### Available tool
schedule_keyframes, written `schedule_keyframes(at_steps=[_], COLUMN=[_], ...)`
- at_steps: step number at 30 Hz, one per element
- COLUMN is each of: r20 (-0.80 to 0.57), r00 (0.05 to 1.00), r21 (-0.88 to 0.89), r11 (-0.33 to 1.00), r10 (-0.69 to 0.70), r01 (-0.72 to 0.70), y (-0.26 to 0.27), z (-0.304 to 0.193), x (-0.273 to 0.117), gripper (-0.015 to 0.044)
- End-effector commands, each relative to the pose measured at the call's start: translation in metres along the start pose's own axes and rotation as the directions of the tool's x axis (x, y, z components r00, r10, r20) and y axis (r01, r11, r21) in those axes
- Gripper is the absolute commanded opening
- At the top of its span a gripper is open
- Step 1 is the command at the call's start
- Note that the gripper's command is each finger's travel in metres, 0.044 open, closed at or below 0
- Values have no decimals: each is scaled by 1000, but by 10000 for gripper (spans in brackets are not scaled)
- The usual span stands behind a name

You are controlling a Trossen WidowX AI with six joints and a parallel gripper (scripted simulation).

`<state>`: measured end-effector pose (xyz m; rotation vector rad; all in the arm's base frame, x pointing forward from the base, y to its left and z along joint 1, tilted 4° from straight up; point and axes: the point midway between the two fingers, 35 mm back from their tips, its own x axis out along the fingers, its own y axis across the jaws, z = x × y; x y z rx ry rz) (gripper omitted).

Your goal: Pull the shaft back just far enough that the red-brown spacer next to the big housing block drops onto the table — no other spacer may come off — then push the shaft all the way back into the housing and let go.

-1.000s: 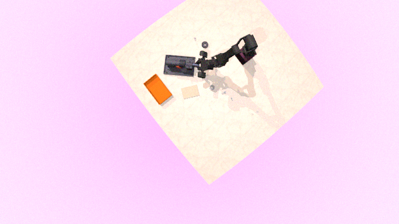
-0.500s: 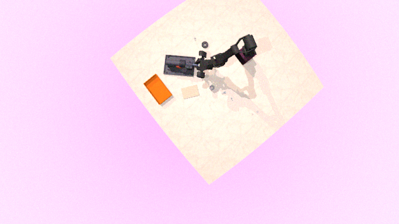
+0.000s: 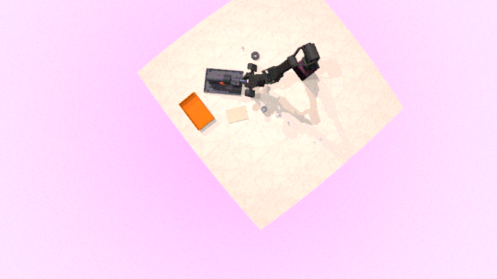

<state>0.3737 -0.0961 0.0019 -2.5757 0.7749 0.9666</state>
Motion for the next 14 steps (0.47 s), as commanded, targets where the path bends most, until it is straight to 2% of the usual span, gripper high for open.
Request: schedule_keyframes(at_steps=[1,14], r20=[0,-1], r00=[1000,1000], r21=[0,0], r11=[1000,1000], r10=[0,0], r01=[0,0], y=[0,-1], z=[0,-1], x=[0,-9], gripper=[53,394])
